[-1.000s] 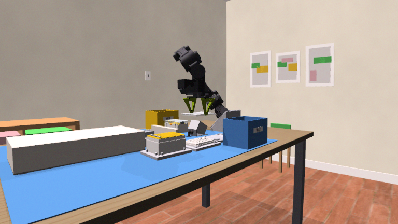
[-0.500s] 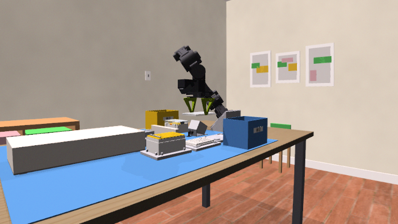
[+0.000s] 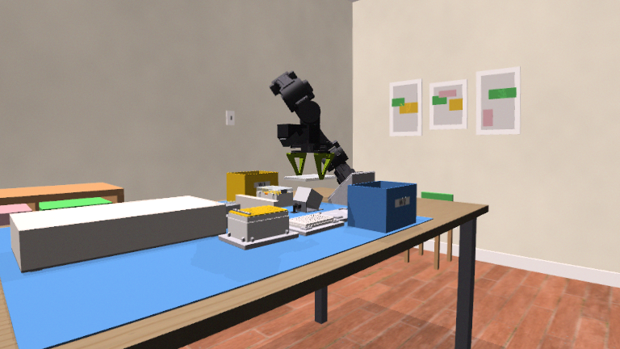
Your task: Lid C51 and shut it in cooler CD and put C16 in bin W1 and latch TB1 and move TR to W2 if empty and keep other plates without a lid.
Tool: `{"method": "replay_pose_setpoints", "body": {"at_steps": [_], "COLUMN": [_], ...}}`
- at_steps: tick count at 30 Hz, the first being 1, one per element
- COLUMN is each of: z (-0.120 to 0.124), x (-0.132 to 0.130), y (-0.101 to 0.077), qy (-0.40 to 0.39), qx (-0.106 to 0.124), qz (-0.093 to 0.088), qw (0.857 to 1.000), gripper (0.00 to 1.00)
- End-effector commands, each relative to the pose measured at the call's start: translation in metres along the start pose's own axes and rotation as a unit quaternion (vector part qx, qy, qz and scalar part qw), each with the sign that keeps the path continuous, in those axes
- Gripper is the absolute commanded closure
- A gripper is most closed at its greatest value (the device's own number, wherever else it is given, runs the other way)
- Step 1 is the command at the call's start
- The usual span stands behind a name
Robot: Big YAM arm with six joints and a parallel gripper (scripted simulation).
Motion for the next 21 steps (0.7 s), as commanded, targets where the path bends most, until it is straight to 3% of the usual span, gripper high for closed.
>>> {"method": "replay_pose_setpoints", "body": {"at_steps": [1,15,21], "z": [0.002,0.002,-0.002], "x": [-0.003,-0.003,-0.003], "y": [-0.015,-0.015,0.011], "qy": [-0.002,-0.002,0.0], "qx": [-0.012,-0.012,-0.002], "qz": [-0.002,-0.003,-0.001], "qw": [1.0,1.0,1.0], "gripper": [1.0,1.0,1.0]}}
Point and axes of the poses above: the point where the finger pads meet when closed, its own y axis out along the fingers, its own x axis across the jaws, z = x × y, the point moved 6 cm from there along -y, back along the fingers, and after that the axes turned 15 degrees about -y, right-handed, at the moved point
